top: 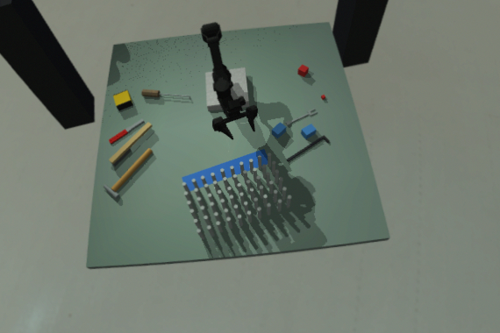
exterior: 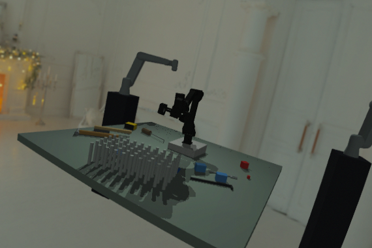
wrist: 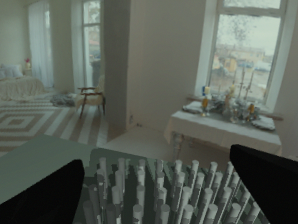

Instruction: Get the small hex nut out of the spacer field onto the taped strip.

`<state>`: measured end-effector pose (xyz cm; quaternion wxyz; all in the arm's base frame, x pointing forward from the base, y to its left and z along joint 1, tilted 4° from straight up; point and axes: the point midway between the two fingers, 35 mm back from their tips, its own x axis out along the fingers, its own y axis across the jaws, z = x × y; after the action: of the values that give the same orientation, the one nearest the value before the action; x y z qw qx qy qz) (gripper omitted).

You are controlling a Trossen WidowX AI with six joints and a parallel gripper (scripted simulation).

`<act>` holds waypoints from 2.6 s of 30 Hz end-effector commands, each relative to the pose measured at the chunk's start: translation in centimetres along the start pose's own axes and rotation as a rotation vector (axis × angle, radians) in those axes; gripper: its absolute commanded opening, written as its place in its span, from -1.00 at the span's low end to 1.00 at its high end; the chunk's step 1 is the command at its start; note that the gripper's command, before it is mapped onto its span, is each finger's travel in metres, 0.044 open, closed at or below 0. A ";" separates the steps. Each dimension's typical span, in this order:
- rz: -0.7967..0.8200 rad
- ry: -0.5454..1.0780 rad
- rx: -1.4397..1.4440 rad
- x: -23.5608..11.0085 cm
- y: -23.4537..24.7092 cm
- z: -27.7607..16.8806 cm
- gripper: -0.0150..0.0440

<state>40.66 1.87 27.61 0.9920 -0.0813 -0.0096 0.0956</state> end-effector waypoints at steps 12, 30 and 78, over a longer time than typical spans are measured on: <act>-0.103 0.347 0.382 -5.0 1.5 -13.7 1.00; -0.103 0.347 0.382 -5.0 1.5 -13.7 1.00; 0.364 1.487 -0.672 -40.2 -29.8 -24.7 1.00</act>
<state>13.27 -37.10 7.99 0.6672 -0.4074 0.6147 0.1047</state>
